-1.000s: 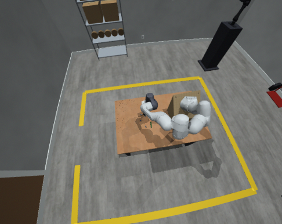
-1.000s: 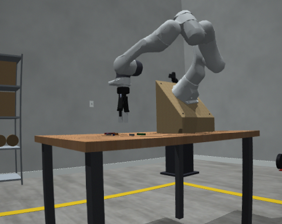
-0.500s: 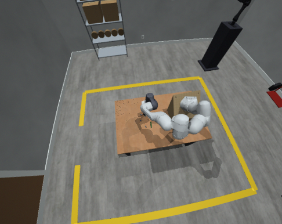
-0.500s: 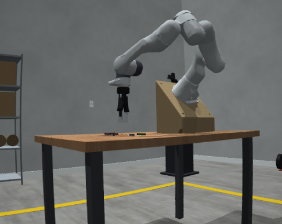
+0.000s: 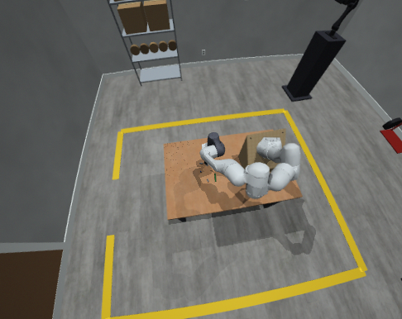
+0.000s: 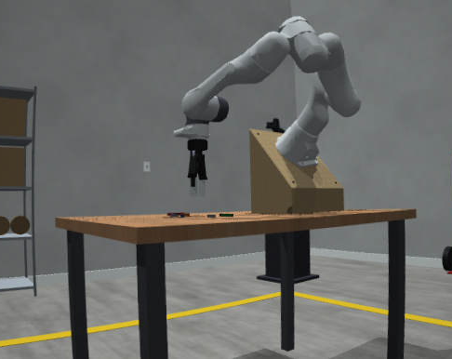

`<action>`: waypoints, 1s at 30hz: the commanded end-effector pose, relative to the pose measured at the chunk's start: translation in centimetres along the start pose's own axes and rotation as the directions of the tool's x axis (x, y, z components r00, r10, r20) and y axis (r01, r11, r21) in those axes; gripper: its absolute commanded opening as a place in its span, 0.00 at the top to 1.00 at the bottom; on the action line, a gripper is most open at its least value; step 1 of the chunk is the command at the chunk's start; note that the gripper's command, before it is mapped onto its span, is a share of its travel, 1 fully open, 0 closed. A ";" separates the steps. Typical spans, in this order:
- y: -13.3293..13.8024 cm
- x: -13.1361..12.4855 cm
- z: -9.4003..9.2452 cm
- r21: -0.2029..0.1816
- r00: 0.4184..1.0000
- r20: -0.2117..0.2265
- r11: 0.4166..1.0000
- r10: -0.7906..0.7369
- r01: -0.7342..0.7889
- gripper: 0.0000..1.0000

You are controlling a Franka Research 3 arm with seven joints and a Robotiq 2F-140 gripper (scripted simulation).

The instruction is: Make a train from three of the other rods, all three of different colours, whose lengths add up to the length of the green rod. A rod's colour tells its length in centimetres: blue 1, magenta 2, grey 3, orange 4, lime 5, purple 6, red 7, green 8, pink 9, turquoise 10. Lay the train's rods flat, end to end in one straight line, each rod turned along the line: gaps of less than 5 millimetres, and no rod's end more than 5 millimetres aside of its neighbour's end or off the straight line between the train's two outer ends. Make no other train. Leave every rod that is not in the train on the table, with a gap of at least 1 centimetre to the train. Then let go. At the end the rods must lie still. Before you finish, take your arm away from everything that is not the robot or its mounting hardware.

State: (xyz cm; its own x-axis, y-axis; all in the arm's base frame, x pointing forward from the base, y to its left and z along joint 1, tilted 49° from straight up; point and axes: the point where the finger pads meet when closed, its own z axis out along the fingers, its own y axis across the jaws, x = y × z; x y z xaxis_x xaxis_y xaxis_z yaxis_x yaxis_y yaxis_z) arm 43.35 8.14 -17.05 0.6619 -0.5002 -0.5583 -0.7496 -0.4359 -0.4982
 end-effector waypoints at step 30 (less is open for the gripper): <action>-6.5 -6.2 0.1 0.008 0.839 0.002 0.839 -0.544 0.544 0.00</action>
State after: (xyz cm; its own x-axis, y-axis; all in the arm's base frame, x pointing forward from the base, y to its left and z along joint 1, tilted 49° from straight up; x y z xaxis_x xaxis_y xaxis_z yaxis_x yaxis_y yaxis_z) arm 44.13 13.73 -10.83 0.9122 -0.2654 -0.3122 -0.4097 -0.5969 -0.6898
